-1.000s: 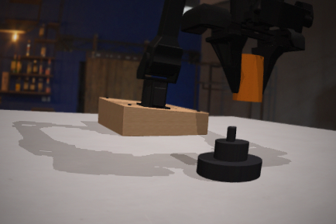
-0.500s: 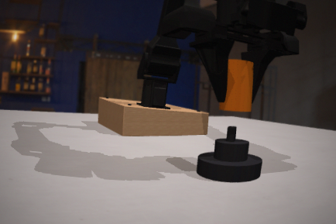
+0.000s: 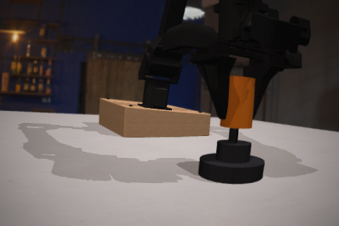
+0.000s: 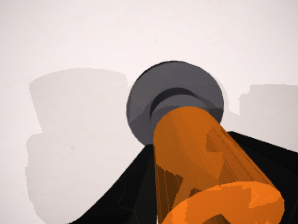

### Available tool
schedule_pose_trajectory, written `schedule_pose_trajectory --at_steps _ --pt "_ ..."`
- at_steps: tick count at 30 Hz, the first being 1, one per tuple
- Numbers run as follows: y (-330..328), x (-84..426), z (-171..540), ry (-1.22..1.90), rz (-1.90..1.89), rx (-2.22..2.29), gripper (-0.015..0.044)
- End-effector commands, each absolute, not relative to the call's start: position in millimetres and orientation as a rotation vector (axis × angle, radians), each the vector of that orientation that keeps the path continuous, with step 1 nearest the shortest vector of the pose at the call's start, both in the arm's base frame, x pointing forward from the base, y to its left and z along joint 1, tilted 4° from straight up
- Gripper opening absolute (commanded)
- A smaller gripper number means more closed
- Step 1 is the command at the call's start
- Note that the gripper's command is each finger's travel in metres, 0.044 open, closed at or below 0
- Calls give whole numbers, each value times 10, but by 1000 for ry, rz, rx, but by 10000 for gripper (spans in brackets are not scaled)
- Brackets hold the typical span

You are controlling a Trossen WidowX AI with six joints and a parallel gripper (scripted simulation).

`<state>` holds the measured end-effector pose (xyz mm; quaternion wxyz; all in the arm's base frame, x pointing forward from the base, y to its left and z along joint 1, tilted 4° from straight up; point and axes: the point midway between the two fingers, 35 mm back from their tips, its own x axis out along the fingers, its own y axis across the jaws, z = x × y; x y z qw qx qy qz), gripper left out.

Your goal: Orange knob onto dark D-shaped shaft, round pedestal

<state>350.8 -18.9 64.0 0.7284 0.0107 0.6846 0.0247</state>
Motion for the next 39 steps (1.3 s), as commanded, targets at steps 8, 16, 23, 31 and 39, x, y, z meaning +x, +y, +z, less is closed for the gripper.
schedule_pose_trajectory --at_steps 8,16,23,31,39 --pt "-183 3523 622 1505 55 27 0" --pt "-185 3493 614 1505 55 27 0" --pt "-184 3495 610 1505 55 27 0" --pt "-187 3501 666 1505 55 27 0" --pt "-188 3526 669 1492 212 -141 0"
